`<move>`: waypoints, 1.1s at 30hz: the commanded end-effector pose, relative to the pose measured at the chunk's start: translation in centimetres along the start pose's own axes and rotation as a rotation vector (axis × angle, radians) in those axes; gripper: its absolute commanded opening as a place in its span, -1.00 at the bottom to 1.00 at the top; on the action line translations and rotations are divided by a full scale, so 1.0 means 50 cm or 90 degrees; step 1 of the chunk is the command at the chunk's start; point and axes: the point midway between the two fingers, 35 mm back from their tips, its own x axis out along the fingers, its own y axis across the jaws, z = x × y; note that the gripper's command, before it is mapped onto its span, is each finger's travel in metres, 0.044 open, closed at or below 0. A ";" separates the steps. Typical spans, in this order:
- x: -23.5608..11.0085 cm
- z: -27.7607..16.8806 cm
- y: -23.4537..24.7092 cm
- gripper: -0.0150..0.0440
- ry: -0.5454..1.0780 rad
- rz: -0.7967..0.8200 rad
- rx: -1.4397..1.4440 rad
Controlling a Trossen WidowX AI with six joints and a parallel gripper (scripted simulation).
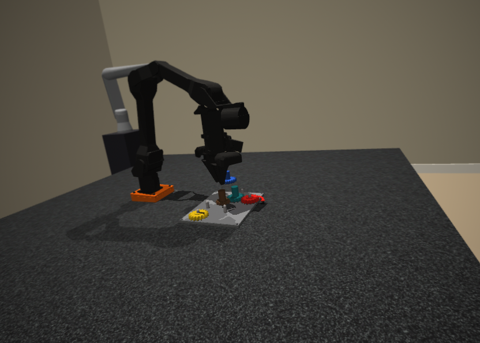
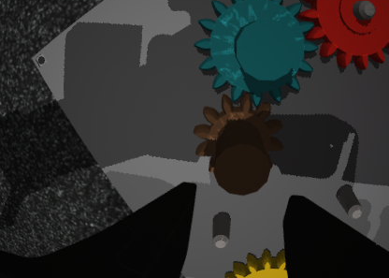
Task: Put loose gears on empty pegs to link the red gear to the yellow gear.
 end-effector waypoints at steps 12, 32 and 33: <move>-0.014 0.155 0.151 0.87 -0.006 0.000 0.293; -0.016 0.235 0.388 1.00 -0.009 0.007 0.657; -0.016 0.235 0.388 1.00 -0.009 0.007 0.657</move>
